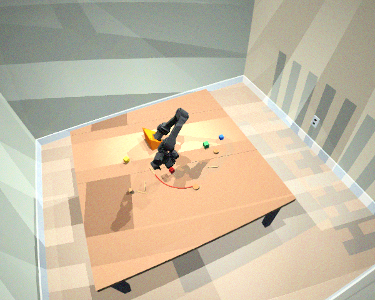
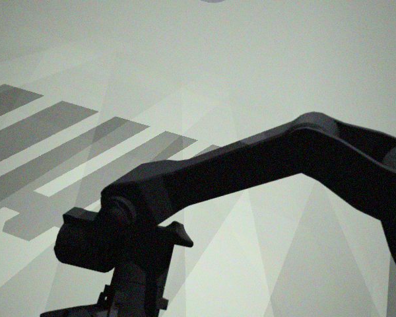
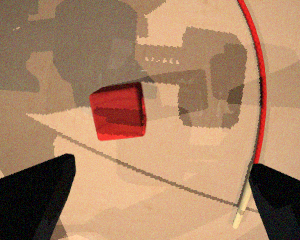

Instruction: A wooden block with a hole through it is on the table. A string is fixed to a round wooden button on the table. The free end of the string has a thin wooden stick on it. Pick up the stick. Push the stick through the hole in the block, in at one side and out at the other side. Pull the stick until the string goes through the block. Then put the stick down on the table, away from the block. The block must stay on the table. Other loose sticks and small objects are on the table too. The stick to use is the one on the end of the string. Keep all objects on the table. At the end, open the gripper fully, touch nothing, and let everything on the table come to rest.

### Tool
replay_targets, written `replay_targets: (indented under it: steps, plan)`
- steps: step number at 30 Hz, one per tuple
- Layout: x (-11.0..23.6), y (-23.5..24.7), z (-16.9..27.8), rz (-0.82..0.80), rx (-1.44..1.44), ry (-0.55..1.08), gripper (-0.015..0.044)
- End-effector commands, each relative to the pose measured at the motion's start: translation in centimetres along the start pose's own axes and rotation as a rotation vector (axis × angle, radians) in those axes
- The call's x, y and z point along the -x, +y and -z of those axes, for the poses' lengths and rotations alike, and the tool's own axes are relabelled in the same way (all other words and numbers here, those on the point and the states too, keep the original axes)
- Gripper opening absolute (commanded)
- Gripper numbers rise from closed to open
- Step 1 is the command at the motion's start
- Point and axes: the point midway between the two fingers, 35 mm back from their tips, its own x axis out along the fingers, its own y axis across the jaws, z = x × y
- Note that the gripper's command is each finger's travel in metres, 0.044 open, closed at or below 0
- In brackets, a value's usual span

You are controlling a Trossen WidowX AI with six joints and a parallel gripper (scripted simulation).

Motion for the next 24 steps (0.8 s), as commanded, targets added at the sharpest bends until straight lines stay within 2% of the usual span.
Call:
replay_targets:
  steps: [1,24]
  plan:
    - [0.3,-2.9,0.7,0.026,-0.892,-0.006,0.0440]
    - [0.3,-6.3,2.3,0.023,-2.154,-0.022,0.0440]
